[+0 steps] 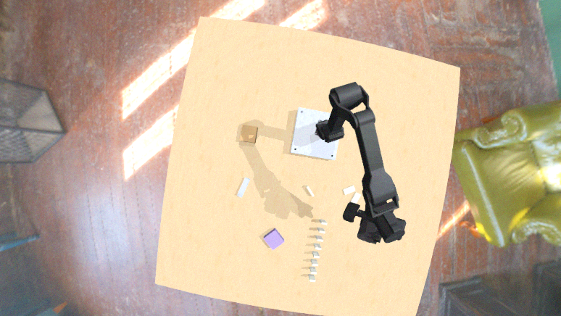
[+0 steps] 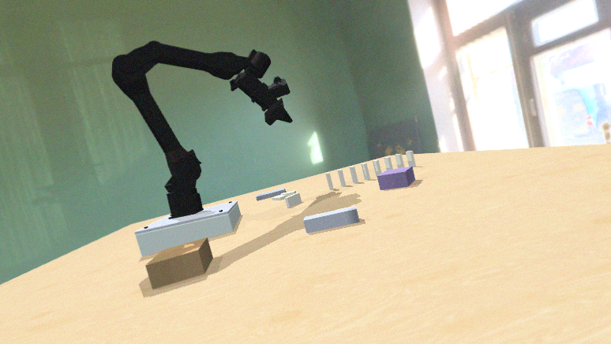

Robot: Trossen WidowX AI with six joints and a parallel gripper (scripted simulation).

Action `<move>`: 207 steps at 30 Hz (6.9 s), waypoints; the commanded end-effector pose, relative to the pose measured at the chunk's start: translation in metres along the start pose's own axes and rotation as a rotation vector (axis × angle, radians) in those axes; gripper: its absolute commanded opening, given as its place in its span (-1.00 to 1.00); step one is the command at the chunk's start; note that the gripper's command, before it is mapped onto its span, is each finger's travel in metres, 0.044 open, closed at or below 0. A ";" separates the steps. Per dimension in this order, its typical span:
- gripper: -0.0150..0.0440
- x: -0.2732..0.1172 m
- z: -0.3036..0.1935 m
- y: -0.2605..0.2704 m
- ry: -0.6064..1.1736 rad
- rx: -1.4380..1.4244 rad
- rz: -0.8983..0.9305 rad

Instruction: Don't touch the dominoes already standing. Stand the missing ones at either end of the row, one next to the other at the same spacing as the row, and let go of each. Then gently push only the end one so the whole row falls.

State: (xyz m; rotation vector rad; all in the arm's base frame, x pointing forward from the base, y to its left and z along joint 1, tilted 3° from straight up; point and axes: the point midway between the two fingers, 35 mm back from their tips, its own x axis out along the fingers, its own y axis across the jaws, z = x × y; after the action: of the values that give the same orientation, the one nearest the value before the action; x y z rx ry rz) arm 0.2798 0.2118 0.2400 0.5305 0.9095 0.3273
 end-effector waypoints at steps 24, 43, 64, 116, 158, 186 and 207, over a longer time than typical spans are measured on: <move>-0.49 0.041 -0.166 -0.074 0.718 -0.783 -0.334; -0.49 0.041 -0.166 -0.074 0.718 -0.783 -0.334; -0.49 0.095 -0.191 -0.113 0.718 -0.784 -0.334; 0.49 0.048 -0.100 -0.122 0.464 0.120 -0.614; 1.00 0.102 -0.126 -0.167 0.283 0.644 -0.731; -0.13 0.106 -0.129 -0.170 0.283 0.644 -0.731; -0.13 0.017 -0.072 -0.107 0.275 0.664 -0.734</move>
State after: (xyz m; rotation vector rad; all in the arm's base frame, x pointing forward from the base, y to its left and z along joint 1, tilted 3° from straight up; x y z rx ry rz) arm 0.2335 0.1506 0.1260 0.7396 1.4074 -0.6240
